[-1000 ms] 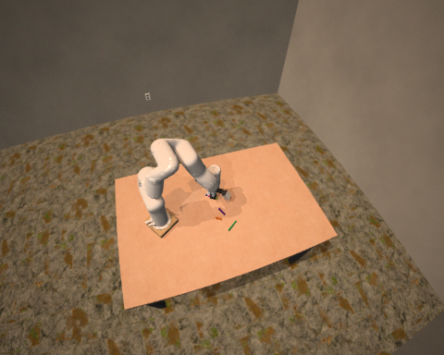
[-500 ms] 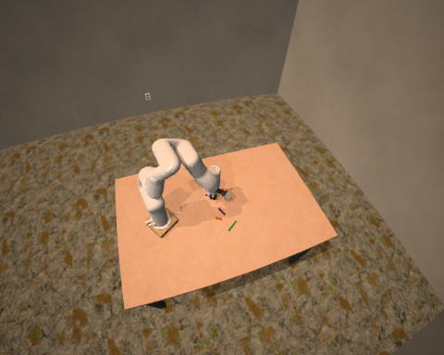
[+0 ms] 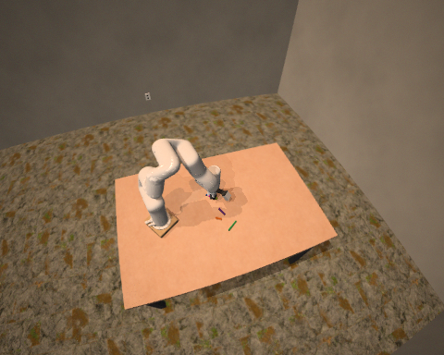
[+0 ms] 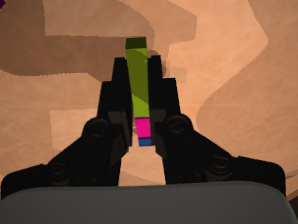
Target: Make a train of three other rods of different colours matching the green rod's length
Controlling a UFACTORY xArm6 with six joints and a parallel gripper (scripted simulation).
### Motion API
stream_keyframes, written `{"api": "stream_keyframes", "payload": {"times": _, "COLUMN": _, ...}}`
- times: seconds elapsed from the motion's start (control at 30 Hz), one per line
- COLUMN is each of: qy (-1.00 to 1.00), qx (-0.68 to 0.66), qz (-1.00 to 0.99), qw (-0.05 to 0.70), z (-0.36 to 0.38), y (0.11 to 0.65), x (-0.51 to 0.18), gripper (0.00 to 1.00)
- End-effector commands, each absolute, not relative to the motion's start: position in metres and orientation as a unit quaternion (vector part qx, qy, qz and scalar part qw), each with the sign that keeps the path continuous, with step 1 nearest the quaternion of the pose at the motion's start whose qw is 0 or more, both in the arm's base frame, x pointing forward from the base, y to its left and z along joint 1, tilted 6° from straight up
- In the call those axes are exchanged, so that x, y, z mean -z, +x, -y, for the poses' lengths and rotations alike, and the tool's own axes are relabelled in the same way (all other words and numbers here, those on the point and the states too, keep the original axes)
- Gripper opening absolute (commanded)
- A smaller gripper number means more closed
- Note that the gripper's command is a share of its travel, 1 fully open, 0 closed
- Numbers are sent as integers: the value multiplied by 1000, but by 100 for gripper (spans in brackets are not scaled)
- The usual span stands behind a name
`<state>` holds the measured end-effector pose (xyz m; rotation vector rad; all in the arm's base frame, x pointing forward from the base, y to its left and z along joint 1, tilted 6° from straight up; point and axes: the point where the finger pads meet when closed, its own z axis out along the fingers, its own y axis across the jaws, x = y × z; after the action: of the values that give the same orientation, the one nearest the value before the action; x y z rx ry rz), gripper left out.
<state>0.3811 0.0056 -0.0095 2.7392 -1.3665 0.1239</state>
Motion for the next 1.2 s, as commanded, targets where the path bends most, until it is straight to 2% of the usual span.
{"api": "stream_keyframes", "payload": {"times": 0.0, "qy": 893, "qx": -42, "qz": 446, "qw": 38, "z": -6, "y": 383, "x": 8, "gripper": 4}}
{"api": "stream_keyframes", "payload": {"times": 0.4, "qy": 893, "qx": -42, "qz": 446, "qw": 38, "z": -6, "y": 383, "x": 8, "gripper": 4}}
{"api": "stream_keyframes", "payload": {"times": 0.43, "qy": 893, "qx": -42, "qz": 446, "qw": 38, "z": -6, "y": 383, "x": 8, "gripper": 8}}
{"api": "stream_keyframes", "payload": {"times": 0.5, "qy": 893, "qx": -42, "qz": 446, "qw": 38, "z": -6, "y": 383, "x": 8, "gripper": 8}}
{"api": "stream_keyframes", "payload": {"times": 0.53, "qy": 893, "qx": -42, "qz": 446, "qw": 38, "z": -6, "y": 383, "x": 8, "gripper": 12}}
{"api": "stream_keyframes", "payload": {"times": 0.7, "qy": 893, "qx": -42, "qz": 446, "qw": 38, "z": -6, "y": 383, "x": 8, "gripper": 16}}
{"api": "stream_keyframes", "payload": {"times": 0.73, "qy": 893, "qx": -42, "qz": 446, "qw": 38, "z": -6, "y": 383, "x": 8, "gripper": 20}}
{"api": "stream_keyframes", "payload": {"times": 0.87, "qy": 893, "qx": -42, "qz": 446, "qw": 38, "z": -6, "y": 383, "x": 8, "gripper": 20}}
{"api": "stream_keyframes", "payload": {"times": 0.9, "qy": 893, "qx": -42, "qz": 446, "qw": 38, "z": -6, "y": 383, "x": 8, "gripper": 24}}
{"api": "stream_keyframes", "payload": {"times": 1.17, "qy": 893, "qx": -42, "qz": 446, "qw": 38, "z": -6, "y": 383, "x": 8, "gripper": 24}}
